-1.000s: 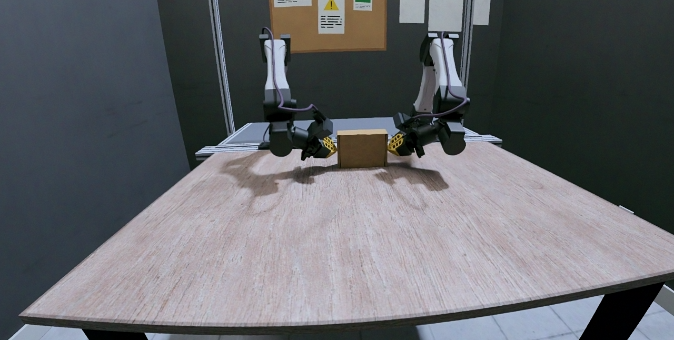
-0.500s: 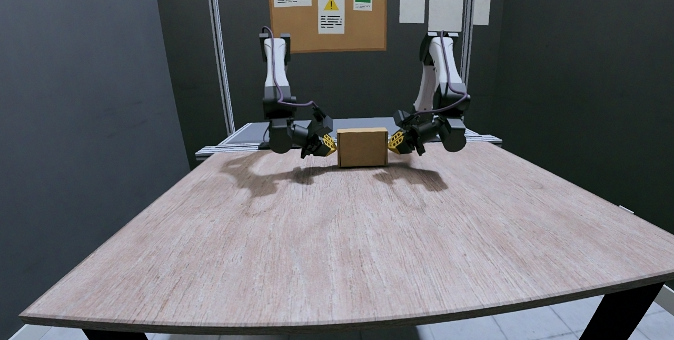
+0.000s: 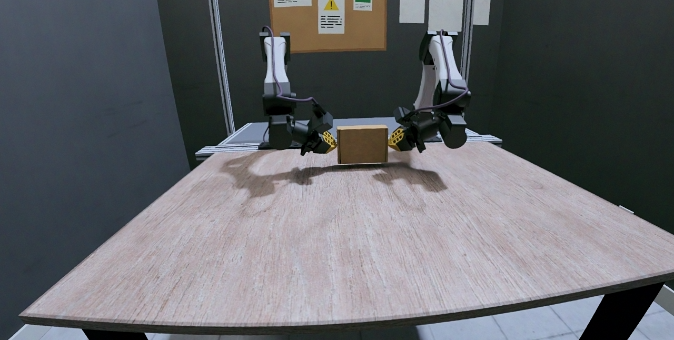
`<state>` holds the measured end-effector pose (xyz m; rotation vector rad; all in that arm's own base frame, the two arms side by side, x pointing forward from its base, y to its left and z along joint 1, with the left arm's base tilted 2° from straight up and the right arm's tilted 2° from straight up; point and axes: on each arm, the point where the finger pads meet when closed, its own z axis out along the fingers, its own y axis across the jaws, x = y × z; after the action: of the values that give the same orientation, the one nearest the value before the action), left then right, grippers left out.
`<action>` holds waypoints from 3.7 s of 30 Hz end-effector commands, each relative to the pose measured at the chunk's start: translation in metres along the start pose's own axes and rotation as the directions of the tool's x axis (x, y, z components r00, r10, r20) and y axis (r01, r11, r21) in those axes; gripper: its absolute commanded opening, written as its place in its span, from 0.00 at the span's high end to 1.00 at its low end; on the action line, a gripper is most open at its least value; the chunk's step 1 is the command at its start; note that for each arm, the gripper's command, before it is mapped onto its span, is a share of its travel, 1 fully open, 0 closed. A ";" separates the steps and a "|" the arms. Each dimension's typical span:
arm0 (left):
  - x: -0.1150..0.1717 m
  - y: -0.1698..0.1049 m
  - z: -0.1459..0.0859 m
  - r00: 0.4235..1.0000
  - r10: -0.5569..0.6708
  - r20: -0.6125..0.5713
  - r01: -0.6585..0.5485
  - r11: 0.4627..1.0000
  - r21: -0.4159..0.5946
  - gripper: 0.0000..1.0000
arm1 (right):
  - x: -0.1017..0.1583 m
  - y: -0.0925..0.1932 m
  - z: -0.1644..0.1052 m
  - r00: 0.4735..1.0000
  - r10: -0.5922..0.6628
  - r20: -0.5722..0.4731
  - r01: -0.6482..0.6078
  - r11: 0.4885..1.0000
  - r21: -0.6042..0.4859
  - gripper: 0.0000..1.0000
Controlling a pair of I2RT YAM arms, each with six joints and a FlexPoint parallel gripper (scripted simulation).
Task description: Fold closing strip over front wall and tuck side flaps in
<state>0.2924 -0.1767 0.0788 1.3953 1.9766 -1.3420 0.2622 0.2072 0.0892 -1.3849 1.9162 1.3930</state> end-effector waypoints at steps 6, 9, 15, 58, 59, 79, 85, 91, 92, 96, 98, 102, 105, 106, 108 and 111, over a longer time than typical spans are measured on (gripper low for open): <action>-0.023 -0.012 -0.001 0.999 0.049 0.017 -0.049 0.999 0.007 1.00 | -0.021 0.011 -0.002 0.999 -0.050 0.019 0.050 0.999 -0.009 1.00; -0.024 -0.012 -0.001 0.999 0.051 0.017 -0.051 0.999 0.007 1.00 | -0.021 0.011 -0.002 0.999 -0.049 0.019 0.049 0.999 -0.010 1.00; -0.022 -0.012 -0.001 0.998 0.053 0.018 -0.053 0.999 0.005 1.00 | -0.021 0.011 -0.002 0.998 -0.055 0.020 0.055 0.998 -0.006 1.00; -0.015 -0.012 0.003 0.996 0.093 0.015 -0.092 0.996 -0.019 1.00 | -0.013 0.011 0.001 0.996 -0.088 0.016 0.088 0.996 0.018 1.00; -0.016 -0.011 0.003 0.995 0.096 0.015 -0.096 0.995 -0.022 1.00 | -0.013 0.011 0.001 0.996 -0.091 0.016 0.090 0.996 0.020 1.00; -0.016 -0.009 0.003 0.989 0.150 0.013 -0.149 0.987 -0.053 1.00 | -0.014 0.009 0.001 0.989 -0.146 0.014 0.145 0.988 0.051 1.00; -0.017 -0.009 0.003 0.985 0.172 0.012 -0.170 0.983 -0.065 1.00 | -0.014 0.008 0.001 0.986 -0.167 0.013 0.166 0.984 0.064 1.00; -0.017 -0.008 0.002 0.982 0.186 0.011 -0.185 0.980 -0.074 1.00 | -0.014 0.008 0.001 0.983 -0.182 0.012 0.180 0.981 0.073 1.00; -0.017 -0.008 0.002 0.982 0.190 0.010 -0.189 0.979 -0.076 1.00 | -0.014 0.008 0.001 0.983 -0.185 0.011 0.184 0.980 0.075 1.00; -0.017 -0.008 0.002 0.979 0.206 0.009 -0.204 0.975 -0.085 1.00 | -0.015 0.007 0.001 0.980 -0.201 0.010 0.199 0.976 0.084 1.00; -0.017 -0.008 0.002 0.977 0.213 0.008 -0.212 0.973 -0.090 1.00 | -0.015 0.007 0.001 0.978 -0.209 0.009 0.207 0.974 0.089 1.00; -0.018 -0.007 0.002 0.973 0.230 0.007 -0.228 0.969 -0.099 1.00 | -0.015 0.006 0.001 0.974 -0.225 0.008 0.223 0.970 0.098 1.00; -0.018 -0.007 0.002 0.972 0.234 0.006 -0.232 0.967 -0.102 1.00 | -0.015 0.006 0.001 0.973 -0.229 0.007 0.227 0.969 0.101 1.00; -0.017 -0.007 0.002 0.971 0.238 0.006 -0.236 0.966 -0.104 1.00 | -0.015 0.006 0.001 0.972 -0.233 0.007 0.231 0.967 0.103 1.00; -0.018 -0.007 0.002 0.969 0.246 0.005 -0.244 0.964 -0.109 1.00 | -0.015 0.006 0.001 0.970 -0.241 0.006 0.239 0.965 0.108 1.00; -0.018 -0.006 0.002 0.966 0.259 0.004 -0.256 0.960 -0.116 1.00 | -0.015 0.005 0.001 0.967 -0.254 0.005 0.252 0.961 0.116 1.00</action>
<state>0.2958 -0.1771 0.0814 1.4915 1.8356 -1.1283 0.2654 0.2068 0.0917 -1.4734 1.7848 1.1786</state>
